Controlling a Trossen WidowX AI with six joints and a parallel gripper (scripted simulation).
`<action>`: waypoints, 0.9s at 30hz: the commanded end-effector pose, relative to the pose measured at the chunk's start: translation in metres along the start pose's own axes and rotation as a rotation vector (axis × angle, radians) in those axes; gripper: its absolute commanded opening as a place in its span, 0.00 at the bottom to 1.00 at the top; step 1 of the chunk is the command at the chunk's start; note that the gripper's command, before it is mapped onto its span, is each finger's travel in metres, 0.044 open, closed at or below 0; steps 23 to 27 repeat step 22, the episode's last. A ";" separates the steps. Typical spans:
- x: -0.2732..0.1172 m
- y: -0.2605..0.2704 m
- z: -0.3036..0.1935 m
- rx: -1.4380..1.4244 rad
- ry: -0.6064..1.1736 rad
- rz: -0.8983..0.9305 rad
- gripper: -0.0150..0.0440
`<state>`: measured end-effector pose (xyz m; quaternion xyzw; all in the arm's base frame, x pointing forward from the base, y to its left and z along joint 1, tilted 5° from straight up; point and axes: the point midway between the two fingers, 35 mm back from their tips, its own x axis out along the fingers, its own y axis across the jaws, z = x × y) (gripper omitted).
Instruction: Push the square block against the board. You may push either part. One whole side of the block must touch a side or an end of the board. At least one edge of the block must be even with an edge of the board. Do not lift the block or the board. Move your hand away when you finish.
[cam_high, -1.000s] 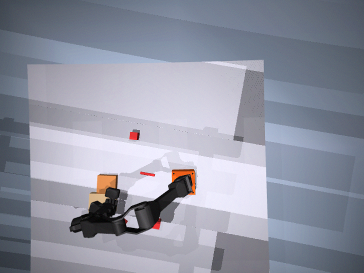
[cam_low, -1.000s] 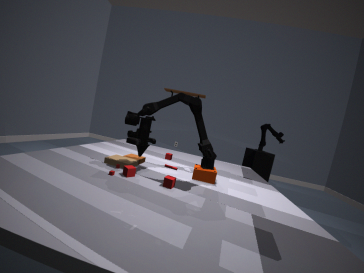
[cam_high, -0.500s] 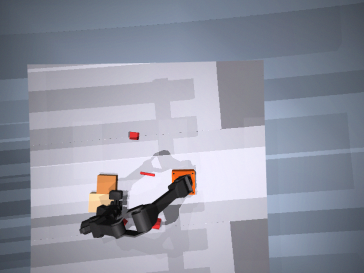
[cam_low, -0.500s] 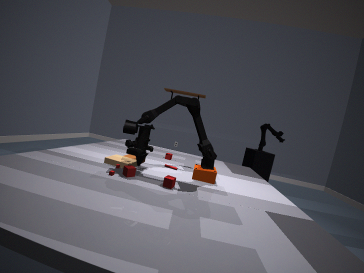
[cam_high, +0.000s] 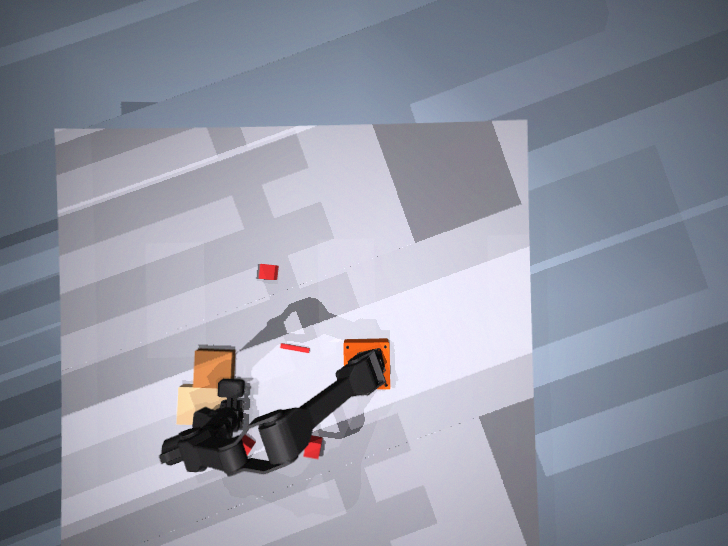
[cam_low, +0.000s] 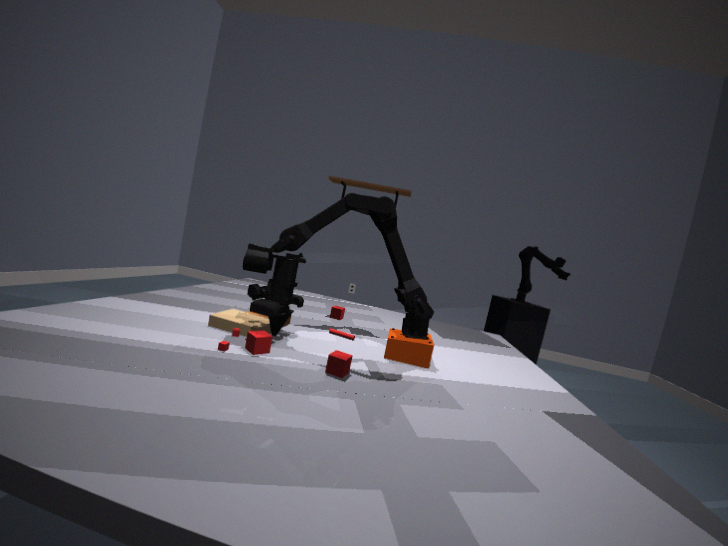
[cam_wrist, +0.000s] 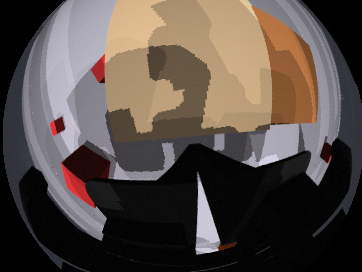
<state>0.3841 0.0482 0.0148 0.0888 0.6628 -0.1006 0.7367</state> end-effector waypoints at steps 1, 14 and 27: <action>-0.001 0.000 0.005 -0.003 -0.003 -0.002 0.25; -0.001 0.000 0.018 -0.003 -0.004 -0.002 0.25; -0.001 0.000 0.012 -0.003 -0.004 -0.002 0.25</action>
